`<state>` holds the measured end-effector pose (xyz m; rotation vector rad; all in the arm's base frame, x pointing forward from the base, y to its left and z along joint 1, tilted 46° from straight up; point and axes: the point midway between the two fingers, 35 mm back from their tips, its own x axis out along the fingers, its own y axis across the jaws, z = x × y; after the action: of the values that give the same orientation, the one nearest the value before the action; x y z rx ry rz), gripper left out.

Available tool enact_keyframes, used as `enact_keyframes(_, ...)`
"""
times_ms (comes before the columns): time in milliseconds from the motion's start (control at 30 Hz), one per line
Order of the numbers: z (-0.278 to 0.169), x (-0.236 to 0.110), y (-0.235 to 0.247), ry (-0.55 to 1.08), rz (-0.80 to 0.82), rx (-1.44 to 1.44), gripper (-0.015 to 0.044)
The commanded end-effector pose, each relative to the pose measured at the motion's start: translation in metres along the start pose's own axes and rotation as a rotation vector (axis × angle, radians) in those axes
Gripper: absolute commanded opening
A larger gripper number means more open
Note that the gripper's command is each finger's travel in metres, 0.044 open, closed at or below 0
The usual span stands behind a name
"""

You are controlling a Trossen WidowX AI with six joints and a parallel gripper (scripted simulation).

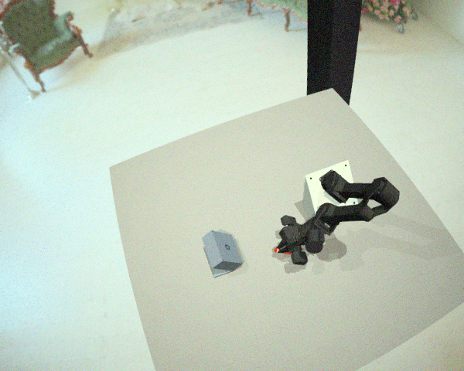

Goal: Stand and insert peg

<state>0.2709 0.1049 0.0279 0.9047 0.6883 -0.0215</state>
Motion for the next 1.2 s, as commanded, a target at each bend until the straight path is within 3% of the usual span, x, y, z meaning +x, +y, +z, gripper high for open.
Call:
enact_keyframes(0, 0.000, -0.004, 0.000, -0.041, 0.003, 0.005, 0.0049)
enact_keyframes(1167, -0.015, -0.022, -0.001, -0.343, -0.001, 0.005, 0.0049)
